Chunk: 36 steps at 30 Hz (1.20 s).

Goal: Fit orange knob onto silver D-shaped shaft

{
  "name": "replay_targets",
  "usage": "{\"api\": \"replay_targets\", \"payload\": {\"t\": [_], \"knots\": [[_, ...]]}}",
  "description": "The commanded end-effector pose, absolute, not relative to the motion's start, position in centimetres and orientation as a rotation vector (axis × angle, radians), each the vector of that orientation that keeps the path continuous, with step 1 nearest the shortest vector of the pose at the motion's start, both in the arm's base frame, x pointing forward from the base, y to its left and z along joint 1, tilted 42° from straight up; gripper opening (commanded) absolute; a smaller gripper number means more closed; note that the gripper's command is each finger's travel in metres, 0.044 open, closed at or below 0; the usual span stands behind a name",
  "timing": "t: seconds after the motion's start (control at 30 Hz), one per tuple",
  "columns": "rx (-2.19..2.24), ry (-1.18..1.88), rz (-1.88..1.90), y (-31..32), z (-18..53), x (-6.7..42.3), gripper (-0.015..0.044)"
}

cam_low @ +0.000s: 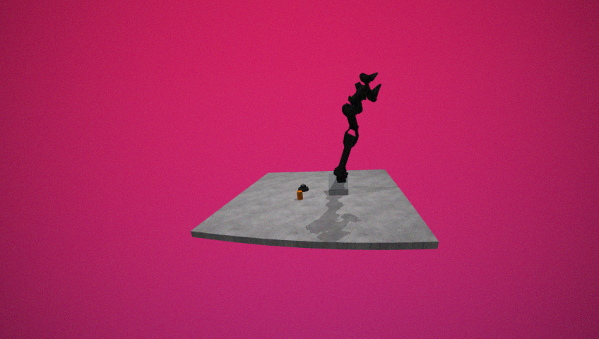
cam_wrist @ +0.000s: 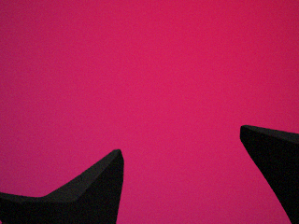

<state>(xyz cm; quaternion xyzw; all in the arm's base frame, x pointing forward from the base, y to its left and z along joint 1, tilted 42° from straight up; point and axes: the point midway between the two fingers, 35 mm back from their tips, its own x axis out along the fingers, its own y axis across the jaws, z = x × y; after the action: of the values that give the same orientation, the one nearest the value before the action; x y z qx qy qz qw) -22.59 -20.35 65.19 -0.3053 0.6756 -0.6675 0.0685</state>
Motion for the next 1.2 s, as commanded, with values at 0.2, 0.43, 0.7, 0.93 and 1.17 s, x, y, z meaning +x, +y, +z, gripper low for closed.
{"api": "replay_targets", "payload": {"t": [0.2,0.43,0.7,0.93,1.17], "knots": [[-1.067,2.100,-2.179,-15.7,69.2,-20.9,0.0440],[-1.309,2.162,-2.450,-8.1,74.2,-15.8,0.0440],[-1.580,2.156,-2.733,-0.4,77.0,-8.4,0.0440],[-1.808,2.006,-2.840,2.4,77.1,-4.1,0.0440],[-2.124,1.865,-3.057,7.5,76.7,3.4,0.0440]]}}
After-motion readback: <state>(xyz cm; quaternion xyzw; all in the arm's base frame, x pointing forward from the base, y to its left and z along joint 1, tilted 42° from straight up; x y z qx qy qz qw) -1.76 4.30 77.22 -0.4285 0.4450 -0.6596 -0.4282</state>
